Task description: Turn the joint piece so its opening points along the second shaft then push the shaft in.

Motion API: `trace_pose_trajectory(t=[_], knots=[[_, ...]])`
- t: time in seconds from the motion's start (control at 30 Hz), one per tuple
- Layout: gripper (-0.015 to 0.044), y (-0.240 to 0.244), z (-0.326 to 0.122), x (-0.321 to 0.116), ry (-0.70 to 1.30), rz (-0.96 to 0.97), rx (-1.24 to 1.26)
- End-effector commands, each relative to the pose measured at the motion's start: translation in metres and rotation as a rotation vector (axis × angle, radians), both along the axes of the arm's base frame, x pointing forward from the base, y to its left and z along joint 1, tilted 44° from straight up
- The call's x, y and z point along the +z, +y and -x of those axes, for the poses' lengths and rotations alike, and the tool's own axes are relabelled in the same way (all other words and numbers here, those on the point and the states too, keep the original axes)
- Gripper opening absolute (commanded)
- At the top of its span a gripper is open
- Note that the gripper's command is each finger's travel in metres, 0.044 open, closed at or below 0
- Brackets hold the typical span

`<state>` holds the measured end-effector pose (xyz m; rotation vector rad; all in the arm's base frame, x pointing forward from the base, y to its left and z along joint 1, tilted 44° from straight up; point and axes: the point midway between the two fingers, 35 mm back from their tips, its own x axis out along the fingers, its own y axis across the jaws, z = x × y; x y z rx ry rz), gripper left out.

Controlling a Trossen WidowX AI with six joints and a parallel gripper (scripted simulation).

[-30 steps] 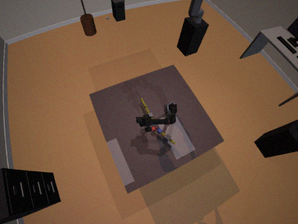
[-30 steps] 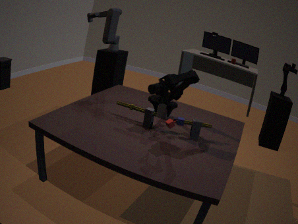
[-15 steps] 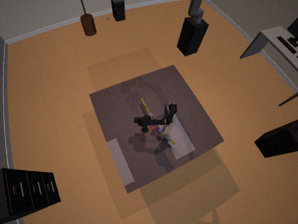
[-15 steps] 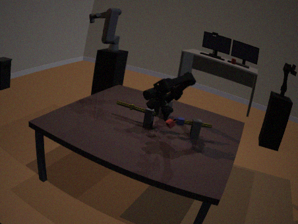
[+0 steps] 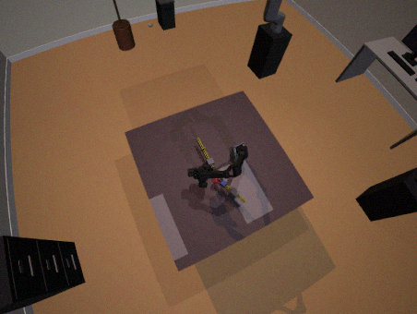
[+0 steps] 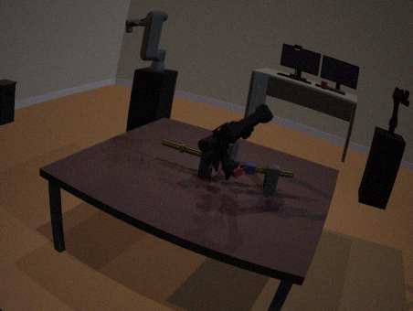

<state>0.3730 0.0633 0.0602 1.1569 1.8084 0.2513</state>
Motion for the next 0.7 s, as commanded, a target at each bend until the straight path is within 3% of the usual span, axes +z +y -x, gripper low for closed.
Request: trace_pose_trajectory(t=[0.0,0.67], knots=[[0.044,0.007,0.007,0.005,0.003,-0.004,-0.004],[0.044,0.035,0.052,0.022,0.006,-0.006,-0.004]])
